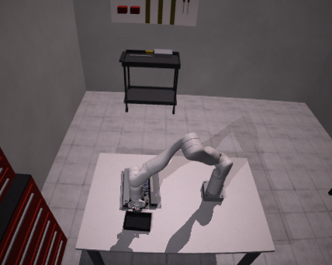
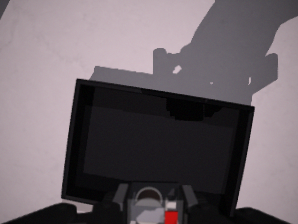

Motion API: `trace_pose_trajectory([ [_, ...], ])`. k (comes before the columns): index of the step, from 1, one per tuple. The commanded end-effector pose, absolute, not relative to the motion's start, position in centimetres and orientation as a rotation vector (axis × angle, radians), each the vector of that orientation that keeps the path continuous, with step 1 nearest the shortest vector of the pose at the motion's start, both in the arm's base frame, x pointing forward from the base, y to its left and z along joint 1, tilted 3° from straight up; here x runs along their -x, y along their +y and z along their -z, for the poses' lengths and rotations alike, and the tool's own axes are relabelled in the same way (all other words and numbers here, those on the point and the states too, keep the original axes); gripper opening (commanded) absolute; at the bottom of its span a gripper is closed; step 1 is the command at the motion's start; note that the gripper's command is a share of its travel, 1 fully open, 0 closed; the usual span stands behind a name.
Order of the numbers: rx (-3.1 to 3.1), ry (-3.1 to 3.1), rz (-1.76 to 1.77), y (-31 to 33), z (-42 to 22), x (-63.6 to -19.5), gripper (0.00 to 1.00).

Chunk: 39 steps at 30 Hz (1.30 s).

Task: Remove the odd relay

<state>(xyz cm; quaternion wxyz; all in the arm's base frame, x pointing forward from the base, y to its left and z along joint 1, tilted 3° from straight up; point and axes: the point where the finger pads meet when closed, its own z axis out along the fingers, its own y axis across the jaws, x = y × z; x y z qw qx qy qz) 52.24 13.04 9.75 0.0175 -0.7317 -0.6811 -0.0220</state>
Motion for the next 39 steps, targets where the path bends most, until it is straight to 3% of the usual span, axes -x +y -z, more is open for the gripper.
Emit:
trace_pose_trajectory([
  [1, 2.274, -2.117, 0.071, 13.52, -9.88, -52.37, 0.0],
  [39, 2.274, -2.117, 0.071, 14.22, -9.92, -52.46, 0.0],
])
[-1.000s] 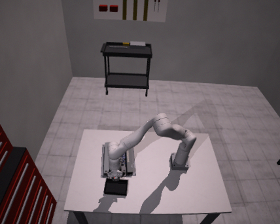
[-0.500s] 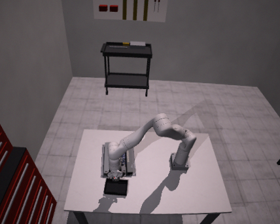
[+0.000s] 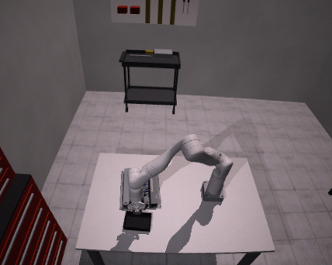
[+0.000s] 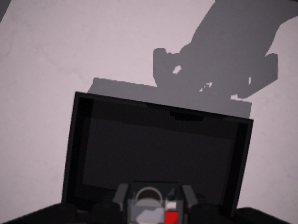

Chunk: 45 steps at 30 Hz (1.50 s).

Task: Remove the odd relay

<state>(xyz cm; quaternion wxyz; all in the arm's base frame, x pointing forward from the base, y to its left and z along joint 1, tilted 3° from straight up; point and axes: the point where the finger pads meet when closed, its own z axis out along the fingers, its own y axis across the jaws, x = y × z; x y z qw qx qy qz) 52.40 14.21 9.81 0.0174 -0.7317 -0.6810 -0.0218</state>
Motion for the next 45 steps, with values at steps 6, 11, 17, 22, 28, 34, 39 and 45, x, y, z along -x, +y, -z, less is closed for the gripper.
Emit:
trace_pose_trajectory([
  [6, 2.274, -2.117, 0.071, 14.2, -9.9, -52.5, 0.0],
  [11, 2.274, -2.117, 0.071, 14.2, -9.9, -52.5, 0.0],
  [17, 2.274, -2.117, 0.071, 14.2, -9.9, -52.5, 0.0],
  [22, 2.274, -2.117, 0.071, 14.2, -9.8, -52.5, 0.0],
  [28, 2.274, -2.117, 0.071, 14.3, -9.3, -52.5, 0.0],
  [34, 2.274, -2.117, 0.071, 14.3, -8.6, -52.5, 0.0],
  [39, 2.274, -2.117, 0.071, 14.3, -8.1, -52.5, 0.0],
  [45, 2.274, -2.117, 0.071, 14.4, -6.9, -52.5, 0.0],
])
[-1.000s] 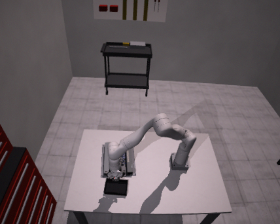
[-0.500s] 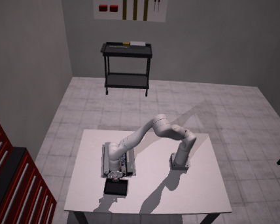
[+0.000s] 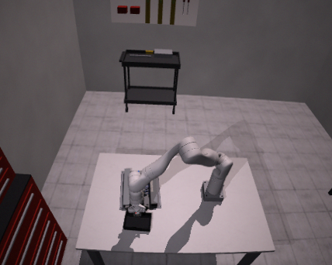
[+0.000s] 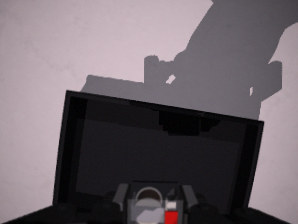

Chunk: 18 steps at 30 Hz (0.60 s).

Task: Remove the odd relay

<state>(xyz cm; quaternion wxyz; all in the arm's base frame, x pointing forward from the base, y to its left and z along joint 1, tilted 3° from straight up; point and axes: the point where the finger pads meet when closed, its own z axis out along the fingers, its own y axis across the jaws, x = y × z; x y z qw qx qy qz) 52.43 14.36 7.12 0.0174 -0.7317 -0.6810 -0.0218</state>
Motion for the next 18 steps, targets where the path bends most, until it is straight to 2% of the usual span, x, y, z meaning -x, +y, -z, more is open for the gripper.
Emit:
trace_pose_trajectory([
  [1, 2.274, -2.117, 0.071, 14.4, -6.7, -52.5, 0.0],
  [18, 2.274, -2.117, 0.071, 14.6, -3.1, -52.5, 0.0],
])
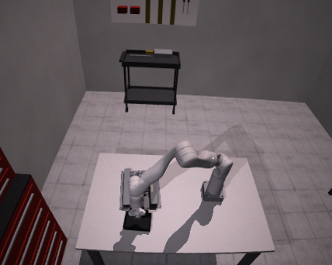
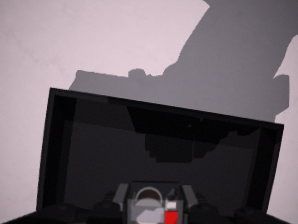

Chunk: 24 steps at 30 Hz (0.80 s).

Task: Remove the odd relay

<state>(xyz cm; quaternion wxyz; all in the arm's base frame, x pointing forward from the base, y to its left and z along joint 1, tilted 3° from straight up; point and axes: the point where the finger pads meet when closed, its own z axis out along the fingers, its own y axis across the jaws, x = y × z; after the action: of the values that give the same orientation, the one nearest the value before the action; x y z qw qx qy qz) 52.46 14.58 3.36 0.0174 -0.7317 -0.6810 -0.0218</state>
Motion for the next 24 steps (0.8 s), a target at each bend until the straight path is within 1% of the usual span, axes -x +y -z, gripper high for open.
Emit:
trace_pose_trajectory([
  [1, 2.274, -2.117, 0.071, 14.6, -2.9, -52.5, 0.0],
  [24, 2.274, -2.117, 0.071, 14.8, 0.3, -52.6, 0.0],
])
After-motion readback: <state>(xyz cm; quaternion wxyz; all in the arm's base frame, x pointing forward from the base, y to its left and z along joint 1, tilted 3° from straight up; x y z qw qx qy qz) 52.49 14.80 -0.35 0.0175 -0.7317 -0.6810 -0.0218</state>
